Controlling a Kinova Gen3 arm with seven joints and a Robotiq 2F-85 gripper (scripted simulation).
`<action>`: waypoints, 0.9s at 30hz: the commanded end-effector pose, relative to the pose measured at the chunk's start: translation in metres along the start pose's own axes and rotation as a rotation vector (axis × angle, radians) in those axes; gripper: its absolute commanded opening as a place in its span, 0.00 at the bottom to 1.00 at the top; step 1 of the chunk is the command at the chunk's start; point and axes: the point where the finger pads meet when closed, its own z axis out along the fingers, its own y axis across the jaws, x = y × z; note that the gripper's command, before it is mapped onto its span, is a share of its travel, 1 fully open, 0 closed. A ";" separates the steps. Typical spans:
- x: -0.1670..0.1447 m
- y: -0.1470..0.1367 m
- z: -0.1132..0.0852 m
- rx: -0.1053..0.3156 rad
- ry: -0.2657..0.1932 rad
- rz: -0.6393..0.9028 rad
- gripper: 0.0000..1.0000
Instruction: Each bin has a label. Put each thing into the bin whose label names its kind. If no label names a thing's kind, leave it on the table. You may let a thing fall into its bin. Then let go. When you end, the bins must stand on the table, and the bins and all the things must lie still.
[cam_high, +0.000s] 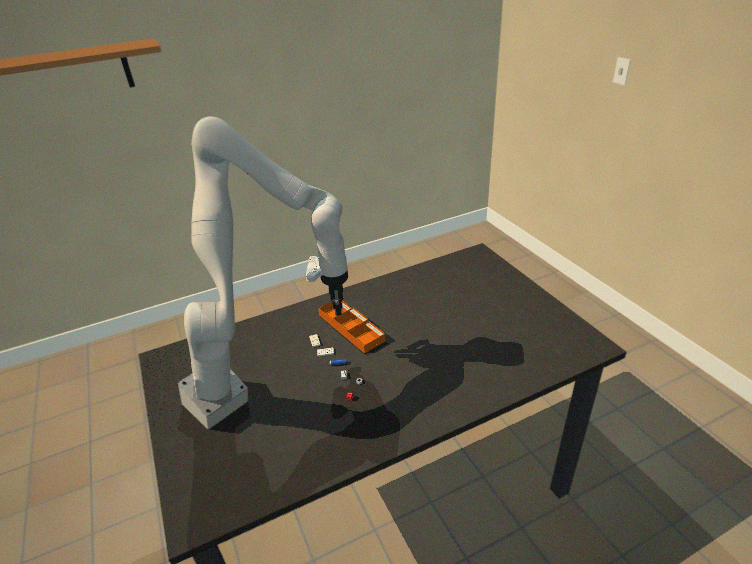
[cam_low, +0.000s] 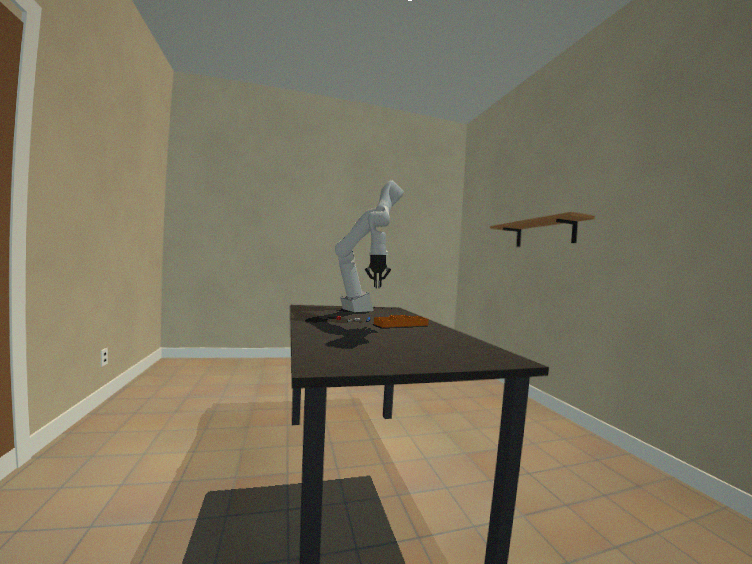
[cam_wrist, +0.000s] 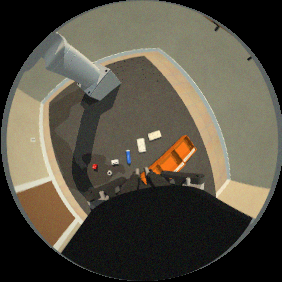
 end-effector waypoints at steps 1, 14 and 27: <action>-0.019 0.003 0.029 0.030 -0.003 0.154 0.09; -0.056 0.037 0.095 0.024 -0.015 0.694 0.09; -0.055 0.039 0.094 0.022 -0.027 1.234 0.09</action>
